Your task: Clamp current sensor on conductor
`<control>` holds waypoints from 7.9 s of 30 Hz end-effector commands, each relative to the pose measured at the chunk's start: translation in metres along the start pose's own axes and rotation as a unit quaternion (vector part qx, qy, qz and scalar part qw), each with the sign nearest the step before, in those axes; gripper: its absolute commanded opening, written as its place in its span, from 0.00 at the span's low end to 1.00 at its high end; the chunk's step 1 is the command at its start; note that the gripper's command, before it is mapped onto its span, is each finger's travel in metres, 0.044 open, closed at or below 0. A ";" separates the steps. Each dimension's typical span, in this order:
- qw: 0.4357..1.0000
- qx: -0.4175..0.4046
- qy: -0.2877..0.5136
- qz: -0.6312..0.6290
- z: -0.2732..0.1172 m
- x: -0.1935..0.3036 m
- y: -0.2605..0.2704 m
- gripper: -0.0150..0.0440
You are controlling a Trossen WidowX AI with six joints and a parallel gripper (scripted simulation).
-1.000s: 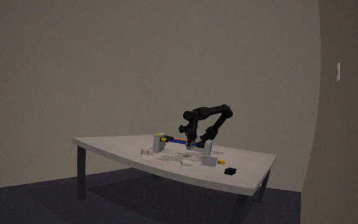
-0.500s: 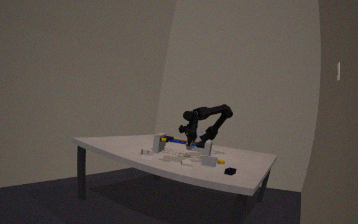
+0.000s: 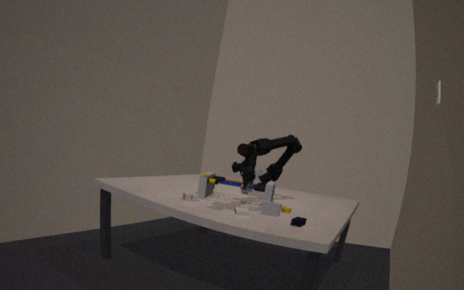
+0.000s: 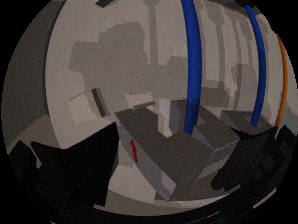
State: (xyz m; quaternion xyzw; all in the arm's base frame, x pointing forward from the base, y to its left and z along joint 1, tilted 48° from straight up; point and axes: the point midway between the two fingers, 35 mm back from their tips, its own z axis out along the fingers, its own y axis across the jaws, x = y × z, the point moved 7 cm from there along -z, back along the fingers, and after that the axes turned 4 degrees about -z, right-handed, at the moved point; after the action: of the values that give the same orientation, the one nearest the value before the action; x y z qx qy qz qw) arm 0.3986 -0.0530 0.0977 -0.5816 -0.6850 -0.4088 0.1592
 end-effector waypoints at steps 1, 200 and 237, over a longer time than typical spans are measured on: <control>1.000 -0.001 0.001 0.000 0.000 0.000 0.000 0.25; 0.991 0.134 -0.004 -0.005 0.010 -0.018 0.001 0.71; 0.991 0.132 -0.004 -0.005 0.010 -0.018 0.002 0.53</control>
State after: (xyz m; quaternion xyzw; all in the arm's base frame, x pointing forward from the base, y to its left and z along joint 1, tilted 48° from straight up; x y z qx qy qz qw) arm 0.4077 -0.0576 0.0802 -0.5534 -0.7366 -0.3132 0.2303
